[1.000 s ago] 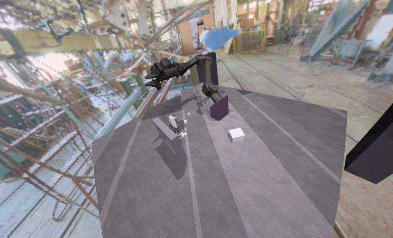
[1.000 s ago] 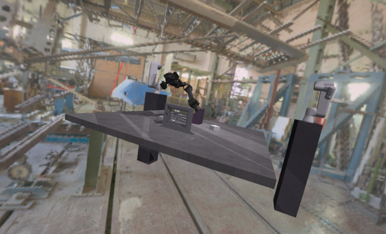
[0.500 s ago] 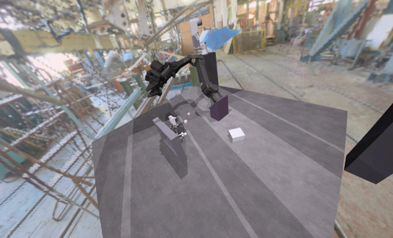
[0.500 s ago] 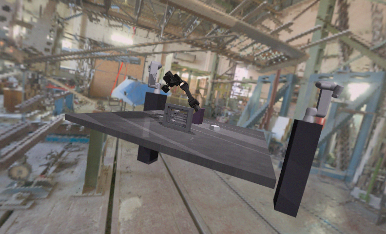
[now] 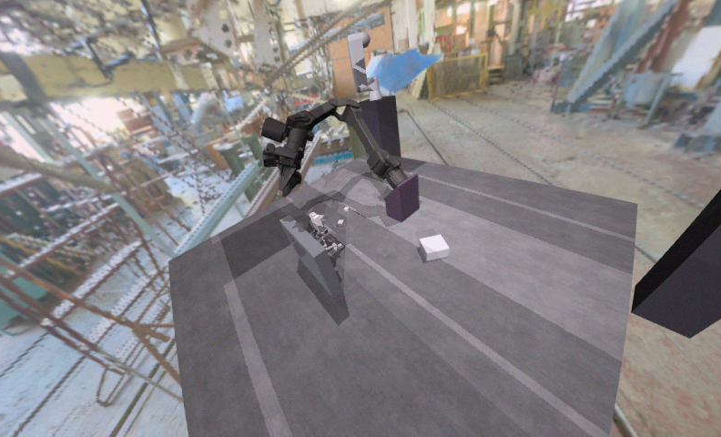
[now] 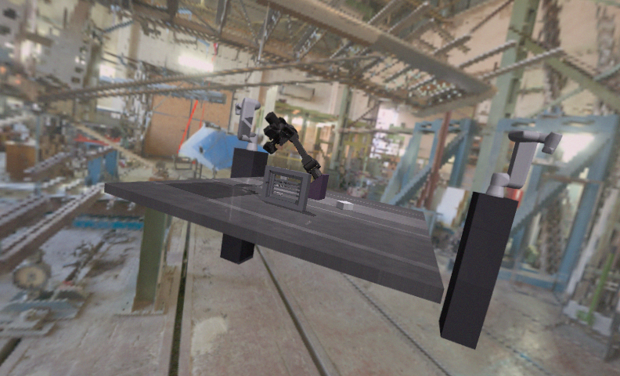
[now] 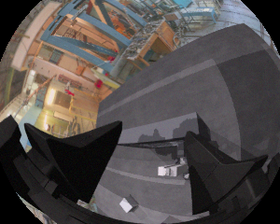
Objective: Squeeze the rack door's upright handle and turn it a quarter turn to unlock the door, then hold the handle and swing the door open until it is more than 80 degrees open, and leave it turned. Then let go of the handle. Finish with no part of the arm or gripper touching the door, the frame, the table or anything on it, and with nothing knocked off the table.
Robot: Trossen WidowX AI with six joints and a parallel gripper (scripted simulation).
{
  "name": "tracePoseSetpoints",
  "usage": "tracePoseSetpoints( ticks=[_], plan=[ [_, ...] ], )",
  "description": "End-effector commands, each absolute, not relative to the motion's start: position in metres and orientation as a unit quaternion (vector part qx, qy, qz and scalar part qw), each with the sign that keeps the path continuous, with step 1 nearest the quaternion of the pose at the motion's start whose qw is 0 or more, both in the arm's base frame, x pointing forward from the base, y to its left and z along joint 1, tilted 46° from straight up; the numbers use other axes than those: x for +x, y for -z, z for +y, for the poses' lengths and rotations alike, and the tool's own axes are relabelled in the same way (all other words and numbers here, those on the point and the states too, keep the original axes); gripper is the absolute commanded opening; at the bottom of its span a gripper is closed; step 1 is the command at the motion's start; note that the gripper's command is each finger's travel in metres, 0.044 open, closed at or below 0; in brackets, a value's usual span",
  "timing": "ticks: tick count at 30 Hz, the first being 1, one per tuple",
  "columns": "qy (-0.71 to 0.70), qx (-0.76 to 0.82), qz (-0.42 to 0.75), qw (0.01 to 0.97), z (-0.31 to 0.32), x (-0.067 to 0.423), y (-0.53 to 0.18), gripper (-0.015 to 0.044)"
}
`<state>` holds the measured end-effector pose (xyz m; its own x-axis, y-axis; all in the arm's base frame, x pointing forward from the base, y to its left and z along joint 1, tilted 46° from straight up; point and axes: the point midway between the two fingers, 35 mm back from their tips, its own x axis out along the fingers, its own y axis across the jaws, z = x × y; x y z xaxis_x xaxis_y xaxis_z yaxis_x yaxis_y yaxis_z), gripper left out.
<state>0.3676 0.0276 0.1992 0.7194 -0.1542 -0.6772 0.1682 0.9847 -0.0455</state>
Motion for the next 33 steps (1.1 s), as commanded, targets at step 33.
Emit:
tracePoseSetpoints(
  ticks=[33],
  plan=[
    [0.275,-0.225,0.631,0.689,0.027,0.343,-0.123,0.0295]
  ],
)
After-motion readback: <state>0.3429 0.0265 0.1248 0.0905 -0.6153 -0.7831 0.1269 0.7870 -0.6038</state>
